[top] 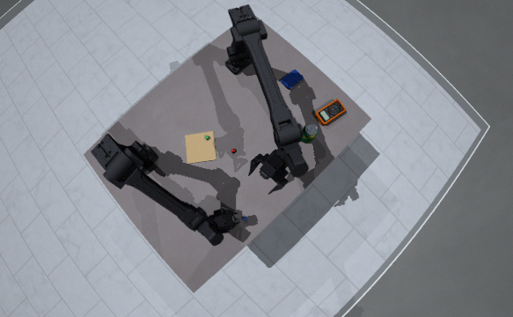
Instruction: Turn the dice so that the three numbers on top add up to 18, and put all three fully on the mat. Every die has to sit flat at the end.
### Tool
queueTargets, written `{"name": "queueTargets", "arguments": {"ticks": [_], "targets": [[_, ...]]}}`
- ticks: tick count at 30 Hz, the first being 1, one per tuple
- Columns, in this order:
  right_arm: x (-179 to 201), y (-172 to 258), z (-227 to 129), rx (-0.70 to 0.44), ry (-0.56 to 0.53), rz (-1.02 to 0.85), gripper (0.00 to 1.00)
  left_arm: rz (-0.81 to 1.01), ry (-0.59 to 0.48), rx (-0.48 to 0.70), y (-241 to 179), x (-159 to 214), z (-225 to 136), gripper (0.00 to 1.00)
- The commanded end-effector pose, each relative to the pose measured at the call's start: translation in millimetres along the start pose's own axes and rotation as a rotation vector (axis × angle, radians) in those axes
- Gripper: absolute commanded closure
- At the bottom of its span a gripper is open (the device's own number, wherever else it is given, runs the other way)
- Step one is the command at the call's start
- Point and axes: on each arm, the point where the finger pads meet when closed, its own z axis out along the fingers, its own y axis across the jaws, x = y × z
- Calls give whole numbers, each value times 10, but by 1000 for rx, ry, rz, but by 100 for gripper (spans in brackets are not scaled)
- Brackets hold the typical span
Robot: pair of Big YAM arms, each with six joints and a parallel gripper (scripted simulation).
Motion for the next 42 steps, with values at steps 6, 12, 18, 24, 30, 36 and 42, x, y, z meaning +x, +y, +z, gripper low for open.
{"name": "queueTargets", "arguments": {"ticks": [6, 12, 18, 24, 30, 36, 42], "targets": [[-237, -184, 336, 19, -58, -13, 61, 42, -3, 5, 338, -479, 190, 0], [-236, -269, 347, 21, -55, -12, 65, 55, -15, -11, 322, -575, 54, 0], [-171, -204, 216, 33, -58, -8, 72, 55, -15, -11, 322, -576, 54, 0], [-185, -217, 217, 31, -57, -6, 85, 55, -15, -11, 322, -576, 54, 0], [-185, -186, 232, 26, -55, -8, 97, 55, -15, -11, 322, -576, 54, 0], [-256, -176, 166, 24, -53, -7, 91, 55, -15, -11, 322, -576, 54, 0], [-635, -130, -102, 23, -60, -10, 91, 55, -15, -11, 322, -576, 54, 0]]}}
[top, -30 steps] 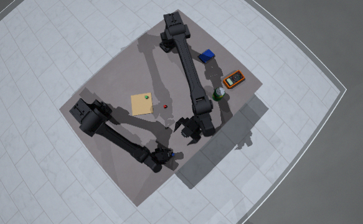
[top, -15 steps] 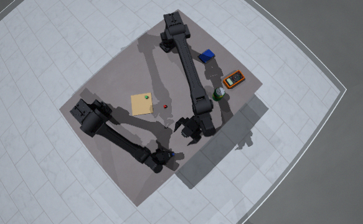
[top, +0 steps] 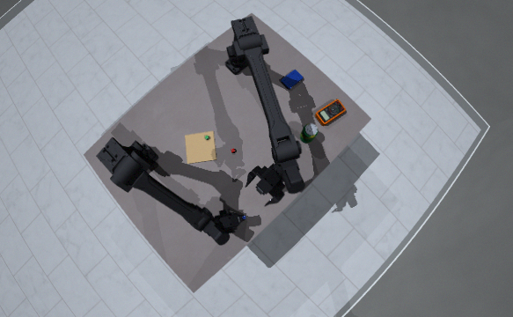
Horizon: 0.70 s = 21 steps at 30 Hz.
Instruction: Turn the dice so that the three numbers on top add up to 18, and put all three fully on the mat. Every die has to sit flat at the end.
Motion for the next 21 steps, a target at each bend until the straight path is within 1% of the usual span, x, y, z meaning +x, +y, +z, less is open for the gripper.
{"name": "queueTargets", "arguments": {"ticks": [1, 5, 7, 9, 11, 15, 17, 21], "targets": [[-562, 25, -358, 25, -35, -24, 91, 61, -44, -56, 111, -400, -321, 0], [-524, 372, -484, 19, -29, -15, 91, 61, -44, -56, 111, -400, -321, 0], [-524, 372, -484, 19, -29, -15, 91, 61, -44, -56, 111, -400, -321, 0], [-495, 531, -498, 5, -5, 7, 91, 61, -44, -56, 111, -400, -321, 0], [-458, 676, -455, -11, 44, 36, 91, 61, -44, -56, 111, -400, -321, 0], [-515, 749, -286, -22, 149, 65, 91, 61, -44, -56, 111, -400, -321, 0], [-406, 849, -193, -35, 222, 88, 91, 61, -44, -56, 111, -400, -321, 0], [-311, 1036, -114, -45, 348, 108, 91, 61, -44, -56, 111, -400, -321, 0]]}}
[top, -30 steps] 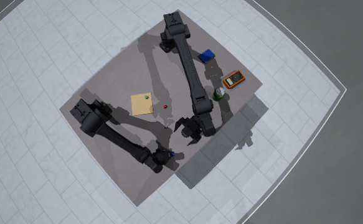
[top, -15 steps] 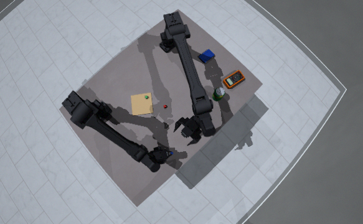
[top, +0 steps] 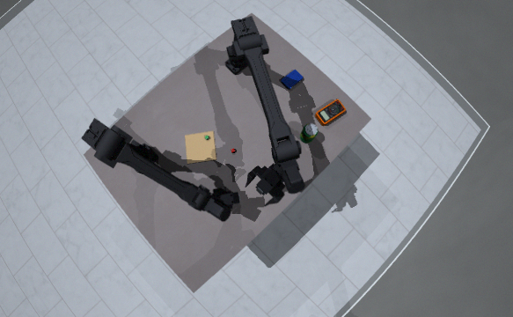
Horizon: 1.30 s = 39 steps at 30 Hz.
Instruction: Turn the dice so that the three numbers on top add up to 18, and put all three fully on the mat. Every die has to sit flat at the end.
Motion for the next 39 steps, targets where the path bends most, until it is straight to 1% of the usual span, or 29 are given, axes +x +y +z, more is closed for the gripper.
{"name": "queueTargets", "arguments": {"ticks": [1, 3, 9, 16, 18, 20, 27, 35, 37, 39], "targets": [[-207, 150, 130, -14, 135, 37, 91, 61, -44, -56, 112, -398, -322, 0], [-207, 150, 130, -14, 135, 37, 91, 61, -44, -56, 112, -398, -322, 0], [-66, 422, 194, -7, 328, 43, 91, 61, -44, -56, 112, -398, -322, 0], [98, 735, 167, 16, 556, 9, 91, 61, -44, -56, 112, -398, -322, 0], [134, 801, 163, 14, 591, -10, 91, 61, -44, -56, 112, -398, -322, 0], [134, 801, 163, 14, 591, -10, 91, 61, -44, -56, 112, -398, -322, 0], [276, 1204, 83, 18, 833, -112, 91, 61, -44, -56, 112, -398, -322, 0], [378, 1606, -112, 45, 1093, -269, 91, 61, -44, -56, 112, -398, -322, 0], [378, 1606, -112, 45, 1093, -269, 91, 61, -44, -56, 112, -398, -322, 0], [401, 1725, -151, 63, 1149, -310, 91, 61, -44, -56, 112, -398, -322, 0]]}}
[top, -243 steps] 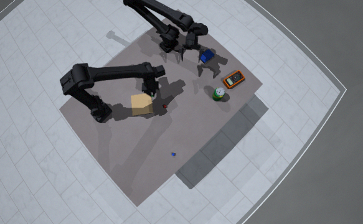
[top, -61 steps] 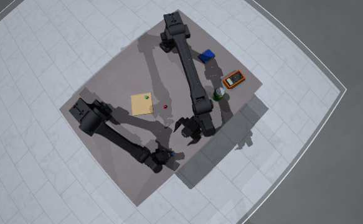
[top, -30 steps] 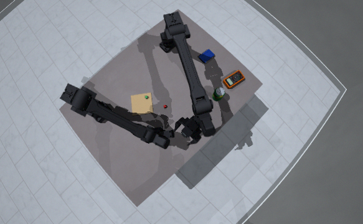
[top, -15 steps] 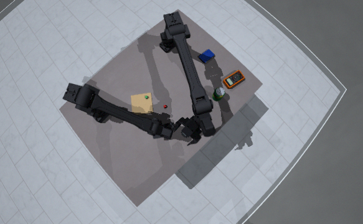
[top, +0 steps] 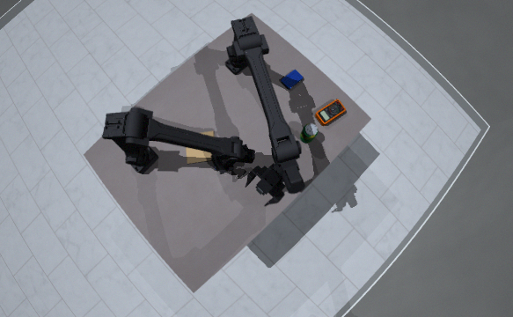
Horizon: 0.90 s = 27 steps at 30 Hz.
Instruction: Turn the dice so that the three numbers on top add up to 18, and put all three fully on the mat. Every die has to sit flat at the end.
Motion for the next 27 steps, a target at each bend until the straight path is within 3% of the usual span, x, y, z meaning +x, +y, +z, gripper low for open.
{"name": "queueTargets", "arguments": {"ticks": [1, 10, 27], "targets": [[-68, 284, -165, 47, 161, -54, 91, 61, -44, -56, 112, -398, -322, 0], [31, 802, -46, 146, 310, -172, 91, 61, -44, -56, 112, -398, -322, 0], [-49, 788, 128, 151, 300, -174, 91, 61, -44, -56, 112, -398, -322, 0]]}}
